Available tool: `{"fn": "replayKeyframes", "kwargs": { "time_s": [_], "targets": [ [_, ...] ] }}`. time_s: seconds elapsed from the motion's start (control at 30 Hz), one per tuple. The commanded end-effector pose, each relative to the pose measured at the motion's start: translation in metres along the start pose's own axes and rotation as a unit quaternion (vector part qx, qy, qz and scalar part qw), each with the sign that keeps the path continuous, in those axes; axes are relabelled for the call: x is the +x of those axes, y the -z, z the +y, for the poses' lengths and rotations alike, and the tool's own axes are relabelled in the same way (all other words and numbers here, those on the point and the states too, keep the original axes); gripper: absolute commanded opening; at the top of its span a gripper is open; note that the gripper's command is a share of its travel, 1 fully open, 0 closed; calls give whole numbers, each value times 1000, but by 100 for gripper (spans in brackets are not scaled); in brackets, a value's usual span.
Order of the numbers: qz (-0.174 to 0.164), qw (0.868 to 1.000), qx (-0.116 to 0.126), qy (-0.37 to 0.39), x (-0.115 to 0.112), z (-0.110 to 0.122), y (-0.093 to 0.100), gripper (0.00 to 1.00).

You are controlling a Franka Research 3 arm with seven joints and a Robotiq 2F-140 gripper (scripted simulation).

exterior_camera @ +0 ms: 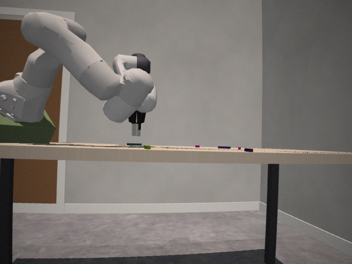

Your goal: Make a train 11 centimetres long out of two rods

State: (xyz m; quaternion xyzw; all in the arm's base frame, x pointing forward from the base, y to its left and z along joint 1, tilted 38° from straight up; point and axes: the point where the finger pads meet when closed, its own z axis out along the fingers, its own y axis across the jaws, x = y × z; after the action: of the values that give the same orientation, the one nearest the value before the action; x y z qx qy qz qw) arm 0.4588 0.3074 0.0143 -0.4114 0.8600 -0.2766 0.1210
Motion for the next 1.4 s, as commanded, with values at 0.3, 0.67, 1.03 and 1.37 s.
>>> {"fn": "replayKeyframes", "kwargs": {
  "time_s": [0.3,0.67,1.03,1.37],
  "targets": [
    [37,999,21,-2,-2,3,43,23],
    [37,999,21,-2,-2,3,44,100],
    [37,999,21,-2,-2,3,44,100],
    [37,999,21,-2,-2,3,45,100]
  ]
}}
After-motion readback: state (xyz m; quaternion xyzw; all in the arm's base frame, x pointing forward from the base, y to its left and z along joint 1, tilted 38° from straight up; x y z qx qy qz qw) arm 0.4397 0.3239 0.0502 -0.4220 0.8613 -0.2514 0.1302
